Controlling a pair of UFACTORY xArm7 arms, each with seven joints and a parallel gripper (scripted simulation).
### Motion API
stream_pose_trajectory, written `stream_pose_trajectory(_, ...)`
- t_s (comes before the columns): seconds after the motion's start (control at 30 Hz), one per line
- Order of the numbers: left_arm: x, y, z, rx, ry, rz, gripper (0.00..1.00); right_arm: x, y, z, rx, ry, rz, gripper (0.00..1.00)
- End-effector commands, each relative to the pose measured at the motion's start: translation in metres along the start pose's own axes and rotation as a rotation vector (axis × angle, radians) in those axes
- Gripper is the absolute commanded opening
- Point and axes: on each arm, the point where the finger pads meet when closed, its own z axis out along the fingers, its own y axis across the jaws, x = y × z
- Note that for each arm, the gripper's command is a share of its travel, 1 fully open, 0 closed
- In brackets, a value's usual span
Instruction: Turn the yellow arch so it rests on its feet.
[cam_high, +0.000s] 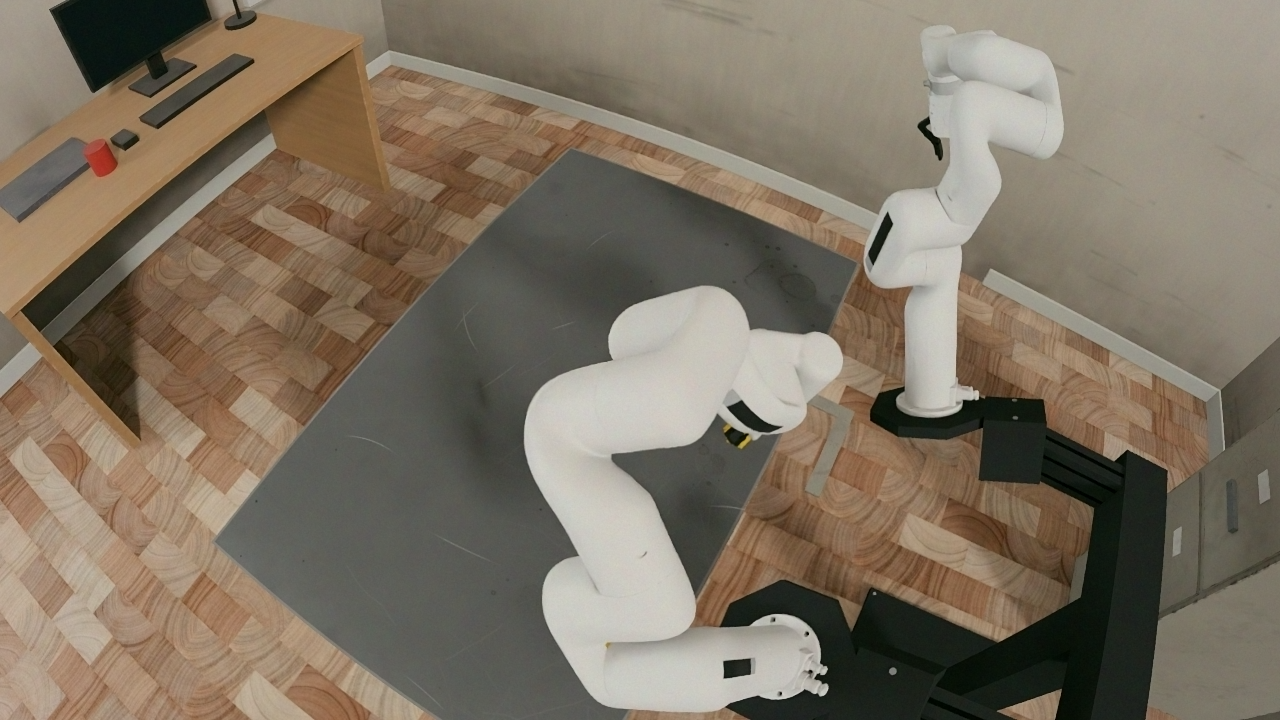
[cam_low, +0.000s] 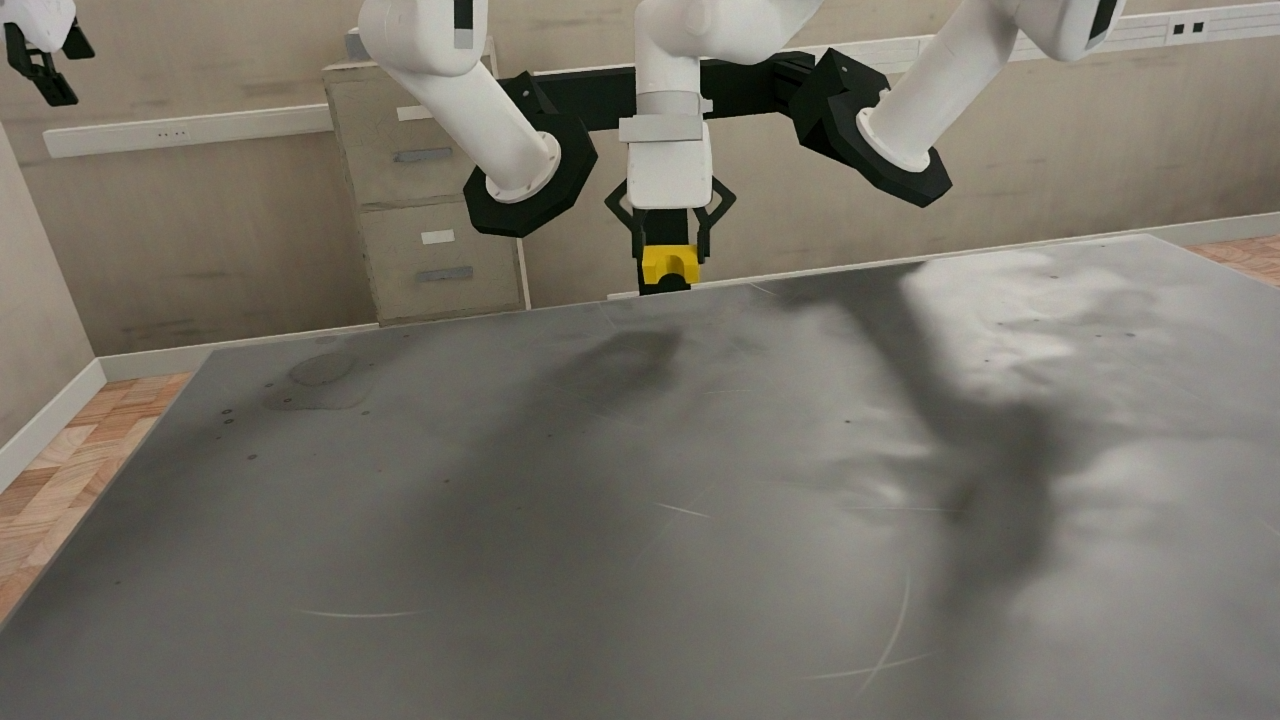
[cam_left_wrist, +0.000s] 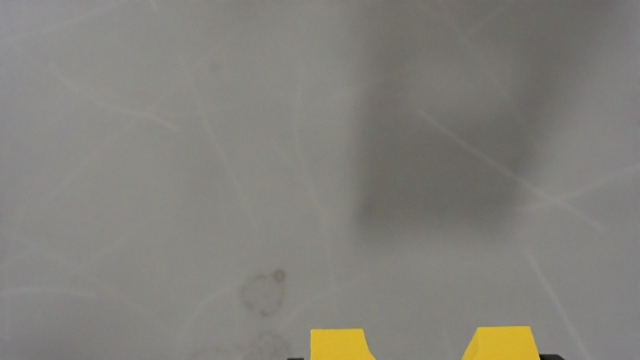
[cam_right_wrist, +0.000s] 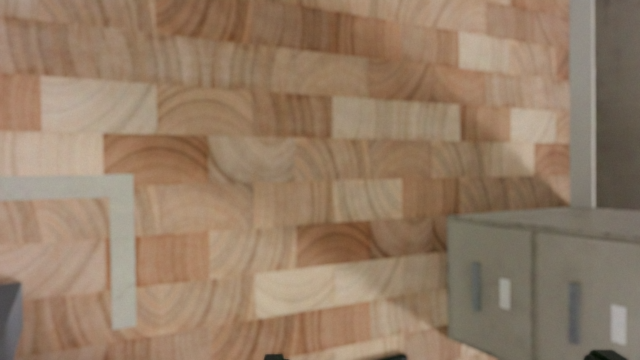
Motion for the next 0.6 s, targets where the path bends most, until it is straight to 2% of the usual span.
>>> stream_pose_trajectory(0.0,-0.0013,0.0015,-0.0016,0.005,-0.034,0.008,0.72,0.0011,0.0007,-0.0017,0.001,0.004,0.002,1.00)
stream_pose_trajectory(0.2,-0.0013,0.0014,-0.0014,0.006,-0.043,0.008,0.72,0.0011,0.0007,-0.0017,0.001,0.004,0.002,1.00)
stream_pose_trajectory(0.27,-0.0010,0.0009,-0.0007,0.012,-0.088,0.009,0.72,0.0011,0.0007,-0.0017,0.001,0.004,0.002,1.00)
stream_pose_trajectory(0.37,0.0005,0.0006,-0.0001,0.015,-0.204,0.009,0.72,0.0011,0.0007,-0.0017,0.001,0.004,0.002,1.00)
stream_pose_trajectory(0.43,0.0005,0.0006,-0.0001,0.015,-0.204,0.009,0.72,0.0011,0.0007,-0.0017,0.001,0.004,0.002,1.00)
stream_pose_trajectory(0.5,0.0020,0.0012,-0.0006,0.010,-0.268,0.008,0.72,0.0011,0.0007,-0.0017,0.001,0.004,0.002,1.00)
stream_pose_trajectory(0.57,0.0028,0.0015,-0.0009,0.006,-0.294,0.008,0.72,0.0011,0.0007,-0.0017,0.001,0.004,0.002,1.00)
